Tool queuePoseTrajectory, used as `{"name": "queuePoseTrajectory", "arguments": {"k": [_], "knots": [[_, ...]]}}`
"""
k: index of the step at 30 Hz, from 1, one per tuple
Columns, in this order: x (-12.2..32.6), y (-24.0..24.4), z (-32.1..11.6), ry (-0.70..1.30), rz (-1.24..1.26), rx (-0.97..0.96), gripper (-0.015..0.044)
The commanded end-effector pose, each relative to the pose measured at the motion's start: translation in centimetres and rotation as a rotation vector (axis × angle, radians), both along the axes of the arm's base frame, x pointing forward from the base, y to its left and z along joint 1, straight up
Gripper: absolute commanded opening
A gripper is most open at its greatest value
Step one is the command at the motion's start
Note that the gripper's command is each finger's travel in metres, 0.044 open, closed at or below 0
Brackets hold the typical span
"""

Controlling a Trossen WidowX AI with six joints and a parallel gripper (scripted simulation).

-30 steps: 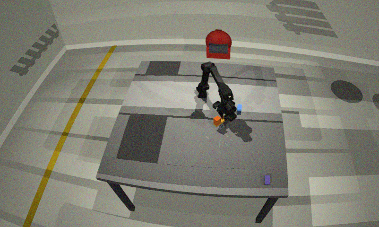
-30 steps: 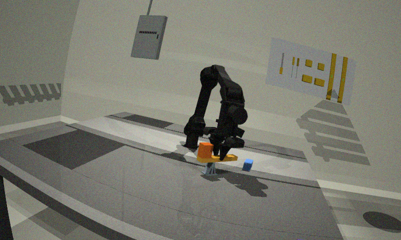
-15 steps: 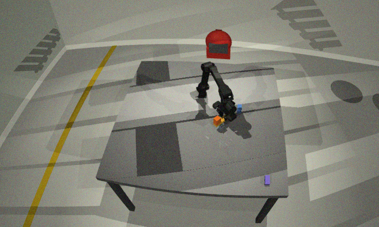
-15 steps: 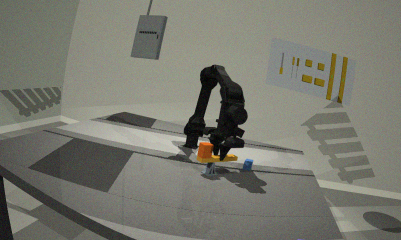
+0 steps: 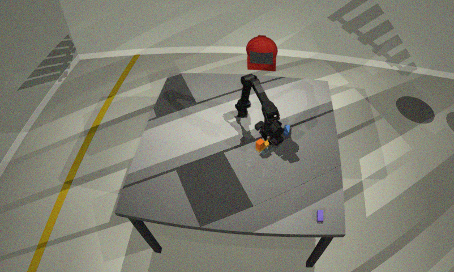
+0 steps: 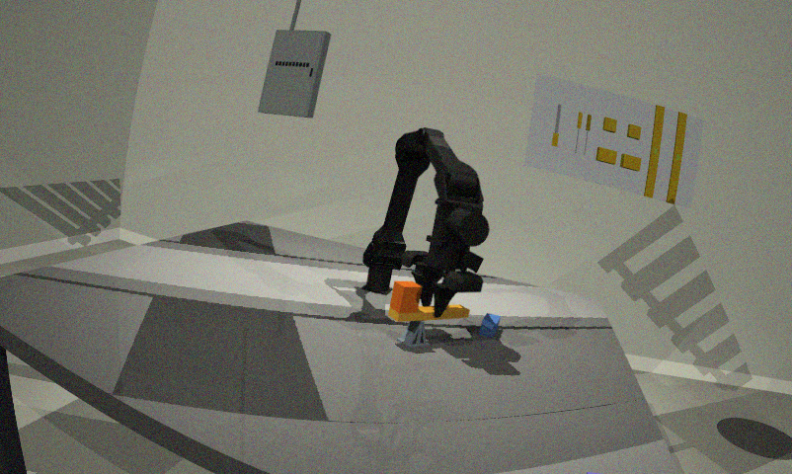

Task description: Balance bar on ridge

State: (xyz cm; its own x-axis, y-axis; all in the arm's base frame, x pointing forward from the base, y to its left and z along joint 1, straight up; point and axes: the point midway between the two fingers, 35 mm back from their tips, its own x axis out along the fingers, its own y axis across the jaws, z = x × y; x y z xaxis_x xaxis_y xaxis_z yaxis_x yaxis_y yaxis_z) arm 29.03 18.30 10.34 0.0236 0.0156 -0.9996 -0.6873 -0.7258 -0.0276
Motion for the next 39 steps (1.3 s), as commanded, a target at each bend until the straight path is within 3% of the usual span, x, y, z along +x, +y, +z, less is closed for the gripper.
{"name": "queuePoseTrajectory", "arguments": {"k": [1, 14, 24, 28, 36, 39], "knots": [[0.0, 0.0, 0.0, 0.0, 0.0, 0.0, 0.0173], [0.0, 0.0, 0.0, 0.0, 0.0, 0.0, 0.0185], [0.0, 0.0, 0.0, 0.0, 0.0, 0.0, 0.044], [0.1, 0.1, 0.7, 0.0, 0.0, 0.0, 0.044], [-0.1, -0.1, 9.3, 0.0, 0.0, 0.0, 0.044], [-0.2, -0.2, 10.0, 0.0, 0.0, 0.0, 0.044]]}}
